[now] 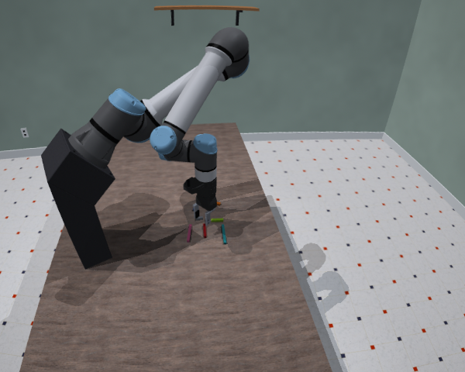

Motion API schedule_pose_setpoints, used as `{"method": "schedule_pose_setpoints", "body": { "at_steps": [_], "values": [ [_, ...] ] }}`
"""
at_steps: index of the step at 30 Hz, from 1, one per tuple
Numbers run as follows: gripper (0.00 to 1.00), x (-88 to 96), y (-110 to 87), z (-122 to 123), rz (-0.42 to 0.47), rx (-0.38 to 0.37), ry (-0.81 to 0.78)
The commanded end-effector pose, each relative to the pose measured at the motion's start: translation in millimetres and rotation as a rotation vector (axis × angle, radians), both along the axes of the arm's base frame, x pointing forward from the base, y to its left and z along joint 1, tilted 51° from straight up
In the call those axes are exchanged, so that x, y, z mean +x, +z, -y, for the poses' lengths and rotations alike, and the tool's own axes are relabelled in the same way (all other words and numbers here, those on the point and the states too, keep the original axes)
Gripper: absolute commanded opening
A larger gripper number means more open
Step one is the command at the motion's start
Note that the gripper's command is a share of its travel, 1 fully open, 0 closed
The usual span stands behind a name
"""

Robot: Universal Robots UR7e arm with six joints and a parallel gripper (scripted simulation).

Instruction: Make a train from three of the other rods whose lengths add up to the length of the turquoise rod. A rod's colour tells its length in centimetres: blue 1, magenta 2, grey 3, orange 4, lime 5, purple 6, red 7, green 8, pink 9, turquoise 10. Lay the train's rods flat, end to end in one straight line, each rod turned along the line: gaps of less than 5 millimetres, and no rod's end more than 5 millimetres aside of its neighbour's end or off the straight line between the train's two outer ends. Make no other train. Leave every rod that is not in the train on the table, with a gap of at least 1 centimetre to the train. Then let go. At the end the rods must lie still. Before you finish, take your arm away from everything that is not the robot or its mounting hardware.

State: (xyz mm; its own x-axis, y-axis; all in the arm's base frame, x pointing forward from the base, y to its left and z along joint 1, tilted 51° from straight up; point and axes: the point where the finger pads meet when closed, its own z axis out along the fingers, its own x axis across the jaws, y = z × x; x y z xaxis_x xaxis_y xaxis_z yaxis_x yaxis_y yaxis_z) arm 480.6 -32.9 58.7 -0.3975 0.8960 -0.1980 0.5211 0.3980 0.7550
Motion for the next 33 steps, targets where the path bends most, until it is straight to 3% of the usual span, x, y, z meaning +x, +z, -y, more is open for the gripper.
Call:
{"method": "schedule_pose_setpoints", "body": {
  "at_steps": [1,3,5,20,22,33],
  "values": [
    [1.00,1.5,0.3,5.0,0.033,-0.120,0.113],
    [1.00,2.3,0.5,6.9,0.046,-0.170,0.154],
    [1.00,2.3,0.5,6.9,0.046,-0.170,0.154],
    [1.00,9.8,5.1,19.0,0.154,-0.572,0.486],
    [1.00,9.8,5.1,19.0,0.154,-0.572,0.486],
    [1.00,15.9,10.5,24.1,0.234,-0.871,0.733]
  ]
}}
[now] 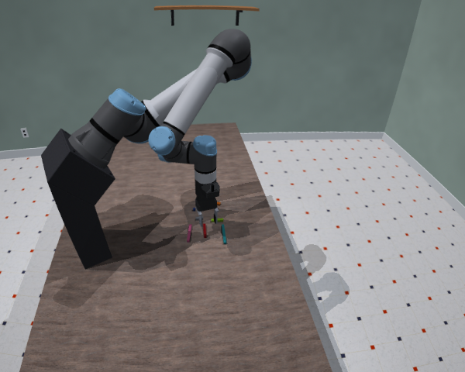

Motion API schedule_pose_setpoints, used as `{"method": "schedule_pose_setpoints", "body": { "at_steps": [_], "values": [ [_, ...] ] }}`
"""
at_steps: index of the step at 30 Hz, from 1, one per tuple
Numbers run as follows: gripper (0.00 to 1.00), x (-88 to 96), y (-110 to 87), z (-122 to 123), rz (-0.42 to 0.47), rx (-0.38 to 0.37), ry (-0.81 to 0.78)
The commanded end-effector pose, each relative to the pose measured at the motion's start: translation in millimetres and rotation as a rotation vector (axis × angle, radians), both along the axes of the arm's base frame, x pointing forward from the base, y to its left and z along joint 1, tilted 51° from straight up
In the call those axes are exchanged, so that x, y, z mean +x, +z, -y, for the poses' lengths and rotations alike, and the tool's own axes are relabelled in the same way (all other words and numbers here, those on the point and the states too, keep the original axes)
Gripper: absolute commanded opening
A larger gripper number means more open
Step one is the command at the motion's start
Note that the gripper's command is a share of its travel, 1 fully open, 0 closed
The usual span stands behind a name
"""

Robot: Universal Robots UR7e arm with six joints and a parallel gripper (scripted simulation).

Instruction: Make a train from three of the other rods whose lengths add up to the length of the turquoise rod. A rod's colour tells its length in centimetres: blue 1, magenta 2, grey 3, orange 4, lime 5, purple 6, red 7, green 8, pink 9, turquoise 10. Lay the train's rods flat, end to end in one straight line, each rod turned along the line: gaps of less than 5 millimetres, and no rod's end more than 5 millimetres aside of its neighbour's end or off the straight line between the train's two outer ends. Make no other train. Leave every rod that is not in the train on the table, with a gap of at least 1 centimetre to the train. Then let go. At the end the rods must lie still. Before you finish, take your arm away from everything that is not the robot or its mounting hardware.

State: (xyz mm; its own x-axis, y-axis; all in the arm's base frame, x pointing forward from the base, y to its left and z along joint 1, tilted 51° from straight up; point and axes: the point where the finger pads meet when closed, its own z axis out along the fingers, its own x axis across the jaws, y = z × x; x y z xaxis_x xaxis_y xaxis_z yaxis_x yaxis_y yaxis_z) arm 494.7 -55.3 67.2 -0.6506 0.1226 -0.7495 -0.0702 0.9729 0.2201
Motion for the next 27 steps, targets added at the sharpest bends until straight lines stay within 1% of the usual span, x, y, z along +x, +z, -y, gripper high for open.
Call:
{"method": "schedule_pose_setpoints", "body": {
  "at_steps": [1,4,6,11,16,21,23,27],
  "values": [
    [1.00,2.4,2.5,1.9,0.032,-0.119,0.113],
    [1.00,3.7,3.9,2.5,0.051,-0.190,0.172],
    [1.00,3.7,3.9,2.5,0.051,-0.190,0.172],
    [1.00,5.6,5.8,2.9,0.077,-0.289,0.253],
    [1.00,6.8,7.3,3.0,0.097,-0.363,0.315],
    [1.00,7.6,8.2,2.9,0.111,-0.413,0.355],
    [1.00,7.6,8.2,2.9,0.111,-0.413,0.355],
    [1.00,8.0,8.7,2.8,0.117,-0.436,0.375]
  ]
}}
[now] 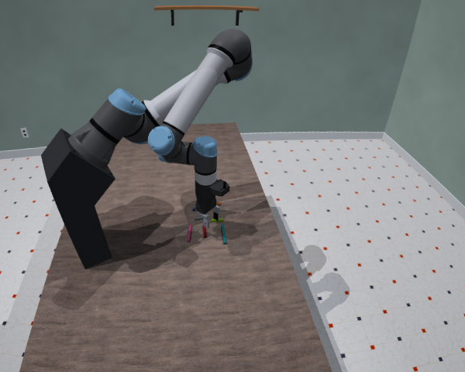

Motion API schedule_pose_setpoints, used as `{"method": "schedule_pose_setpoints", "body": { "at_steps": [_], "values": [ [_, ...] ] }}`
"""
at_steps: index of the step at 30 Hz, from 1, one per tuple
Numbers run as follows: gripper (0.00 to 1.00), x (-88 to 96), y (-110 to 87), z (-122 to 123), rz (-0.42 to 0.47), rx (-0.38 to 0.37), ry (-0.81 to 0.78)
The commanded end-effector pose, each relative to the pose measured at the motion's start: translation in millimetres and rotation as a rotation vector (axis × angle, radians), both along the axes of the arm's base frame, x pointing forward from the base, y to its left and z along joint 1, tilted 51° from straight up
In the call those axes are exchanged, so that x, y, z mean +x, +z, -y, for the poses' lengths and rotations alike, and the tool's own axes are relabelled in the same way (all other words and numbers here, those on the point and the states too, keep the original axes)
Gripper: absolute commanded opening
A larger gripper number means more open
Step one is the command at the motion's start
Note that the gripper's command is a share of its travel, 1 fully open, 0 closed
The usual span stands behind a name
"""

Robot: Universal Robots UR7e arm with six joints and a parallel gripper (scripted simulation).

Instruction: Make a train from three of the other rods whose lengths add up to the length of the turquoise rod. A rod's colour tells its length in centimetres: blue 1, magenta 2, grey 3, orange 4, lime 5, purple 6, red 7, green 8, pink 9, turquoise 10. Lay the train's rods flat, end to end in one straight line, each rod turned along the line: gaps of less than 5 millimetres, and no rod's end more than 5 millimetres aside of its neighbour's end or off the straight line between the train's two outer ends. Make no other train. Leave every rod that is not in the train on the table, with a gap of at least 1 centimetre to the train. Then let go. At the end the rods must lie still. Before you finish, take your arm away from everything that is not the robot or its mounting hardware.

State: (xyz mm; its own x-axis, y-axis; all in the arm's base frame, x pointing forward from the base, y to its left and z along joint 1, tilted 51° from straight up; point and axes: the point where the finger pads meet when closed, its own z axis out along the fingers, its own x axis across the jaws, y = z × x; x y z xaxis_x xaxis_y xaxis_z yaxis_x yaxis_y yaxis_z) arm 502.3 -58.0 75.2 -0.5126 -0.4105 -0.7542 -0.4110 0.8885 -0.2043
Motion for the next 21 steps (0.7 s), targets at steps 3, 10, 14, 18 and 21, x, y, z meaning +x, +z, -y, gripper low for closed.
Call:
{"method": "schedule_pose_setpoints", "body": {
  "at_steps": [3,10,14,18,21],
  "values": [
    [1.00,0.5,0.9,0.1,0.008,-0.030,0.027],
    [1.00,0.5,1.0,0.1,0.010,-0.035,0.031],
    [1.00,0.5,1.0,0.1,0.010,-0.035,0.031],
    [1.00,0.5,1.0,0.1,0.010,-0.035,0.031],
    [1.00,0.5,1.0,0.1,0.010,-0.035,0.031]
  ]
}}
